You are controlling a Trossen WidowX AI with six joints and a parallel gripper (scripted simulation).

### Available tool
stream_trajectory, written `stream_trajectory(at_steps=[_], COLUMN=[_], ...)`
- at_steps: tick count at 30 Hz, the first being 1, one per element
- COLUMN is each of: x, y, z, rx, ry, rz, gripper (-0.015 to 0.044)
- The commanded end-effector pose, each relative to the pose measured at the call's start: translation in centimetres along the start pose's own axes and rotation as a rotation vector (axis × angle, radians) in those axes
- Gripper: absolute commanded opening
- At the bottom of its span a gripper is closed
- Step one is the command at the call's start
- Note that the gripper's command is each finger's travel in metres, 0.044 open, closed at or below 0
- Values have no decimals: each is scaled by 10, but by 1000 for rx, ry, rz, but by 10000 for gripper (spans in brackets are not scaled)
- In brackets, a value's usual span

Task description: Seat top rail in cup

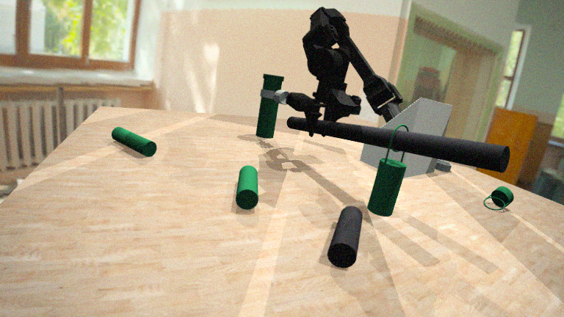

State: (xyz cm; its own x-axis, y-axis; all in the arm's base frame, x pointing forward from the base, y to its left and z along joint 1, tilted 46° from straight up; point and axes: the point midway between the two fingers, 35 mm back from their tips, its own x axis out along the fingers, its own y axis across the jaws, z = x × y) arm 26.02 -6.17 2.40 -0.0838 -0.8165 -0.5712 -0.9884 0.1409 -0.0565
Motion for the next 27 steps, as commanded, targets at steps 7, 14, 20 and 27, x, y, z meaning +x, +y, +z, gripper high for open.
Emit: stream_trajectory(at_steps=[7,14,20,27], x=[-32,-36,-34,-34], y=[-4,-4,-3,-3], z=[-26,-30,-28,-28], rx=[-7,-7,-6,-6], ry=[156,172,156,156], rz=[-34,-39,-30,-30], gripper=[0,0,0,0])
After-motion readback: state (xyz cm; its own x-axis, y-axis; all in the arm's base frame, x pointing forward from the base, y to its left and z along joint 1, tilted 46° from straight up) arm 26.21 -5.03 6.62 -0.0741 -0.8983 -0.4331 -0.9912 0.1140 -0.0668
